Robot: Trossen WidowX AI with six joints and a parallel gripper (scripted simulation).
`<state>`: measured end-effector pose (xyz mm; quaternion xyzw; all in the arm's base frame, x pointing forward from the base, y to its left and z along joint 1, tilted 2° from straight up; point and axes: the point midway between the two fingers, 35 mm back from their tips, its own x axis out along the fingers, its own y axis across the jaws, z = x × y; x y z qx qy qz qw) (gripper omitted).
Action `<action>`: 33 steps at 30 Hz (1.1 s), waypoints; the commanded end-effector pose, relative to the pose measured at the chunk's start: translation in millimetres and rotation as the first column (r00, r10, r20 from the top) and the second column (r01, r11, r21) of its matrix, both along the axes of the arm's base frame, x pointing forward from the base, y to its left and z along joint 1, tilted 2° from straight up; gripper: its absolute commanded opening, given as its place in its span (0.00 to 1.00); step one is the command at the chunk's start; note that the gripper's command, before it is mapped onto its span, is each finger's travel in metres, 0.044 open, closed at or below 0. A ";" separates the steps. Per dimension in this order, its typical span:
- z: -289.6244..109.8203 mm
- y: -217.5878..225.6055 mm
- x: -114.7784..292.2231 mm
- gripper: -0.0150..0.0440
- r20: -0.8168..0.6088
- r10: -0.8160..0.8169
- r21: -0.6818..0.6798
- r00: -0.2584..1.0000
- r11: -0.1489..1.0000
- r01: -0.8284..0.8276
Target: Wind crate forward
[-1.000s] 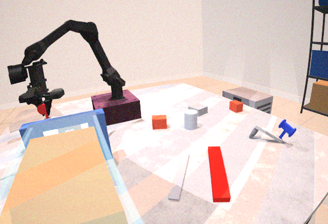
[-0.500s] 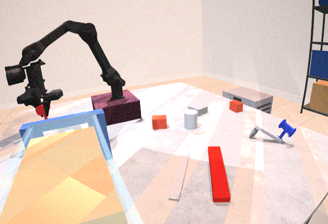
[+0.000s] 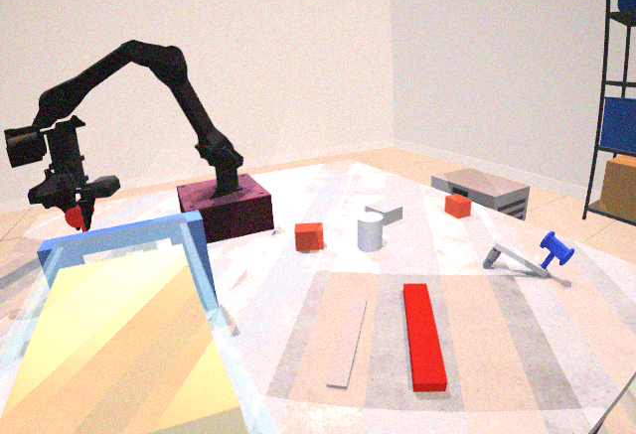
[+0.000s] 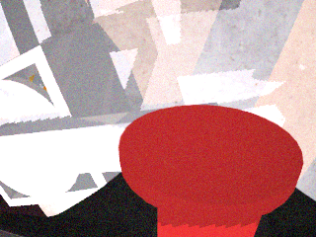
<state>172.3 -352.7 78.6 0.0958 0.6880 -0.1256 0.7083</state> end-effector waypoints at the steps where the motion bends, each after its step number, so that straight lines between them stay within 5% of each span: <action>1: 1.8 2.7 22.6 0.25 0.035 0.024 -0.002 0.999 1.000 -0.024; 33: 3.6 14.5 58.1 0.25 0.038 0.024 -0.001 0.999 1.000 -0.024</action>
